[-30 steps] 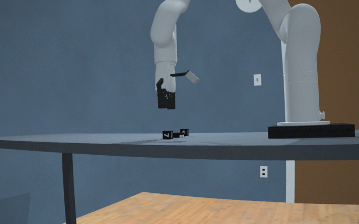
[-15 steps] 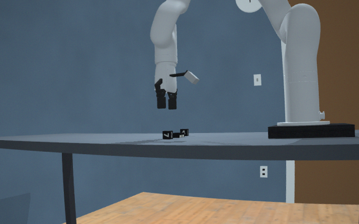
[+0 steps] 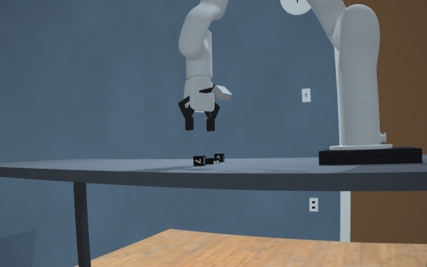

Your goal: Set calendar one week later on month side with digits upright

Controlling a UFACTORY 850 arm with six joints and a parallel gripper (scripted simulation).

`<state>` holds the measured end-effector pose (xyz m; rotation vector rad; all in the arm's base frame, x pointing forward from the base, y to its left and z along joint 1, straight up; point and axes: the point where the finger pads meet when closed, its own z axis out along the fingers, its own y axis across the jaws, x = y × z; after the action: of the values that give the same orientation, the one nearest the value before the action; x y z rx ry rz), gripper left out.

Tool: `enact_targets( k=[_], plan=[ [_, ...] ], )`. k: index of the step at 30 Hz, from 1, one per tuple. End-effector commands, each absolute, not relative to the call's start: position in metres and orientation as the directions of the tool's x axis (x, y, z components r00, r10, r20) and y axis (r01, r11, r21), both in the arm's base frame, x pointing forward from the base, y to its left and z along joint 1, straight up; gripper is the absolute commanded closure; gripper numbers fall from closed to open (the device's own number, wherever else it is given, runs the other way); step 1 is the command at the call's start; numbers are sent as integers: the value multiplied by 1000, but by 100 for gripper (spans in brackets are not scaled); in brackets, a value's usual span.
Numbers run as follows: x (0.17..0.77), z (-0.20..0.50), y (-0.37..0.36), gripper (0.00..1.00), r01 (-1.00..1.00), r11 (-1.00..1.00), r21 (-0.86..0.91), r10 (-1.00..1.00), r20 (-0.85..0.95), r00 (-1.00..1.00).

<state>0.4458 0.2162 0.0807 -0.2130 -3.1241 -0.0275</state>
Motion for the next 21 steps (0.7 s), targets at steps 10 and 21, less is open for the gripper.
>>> enact_targets(
  k=[10,21],
  plan=[
    [458,80,193,0,505,863,0,505,1,-863],
    [466,79,175,0,722,692,0,722,1,-692]
  ],
)
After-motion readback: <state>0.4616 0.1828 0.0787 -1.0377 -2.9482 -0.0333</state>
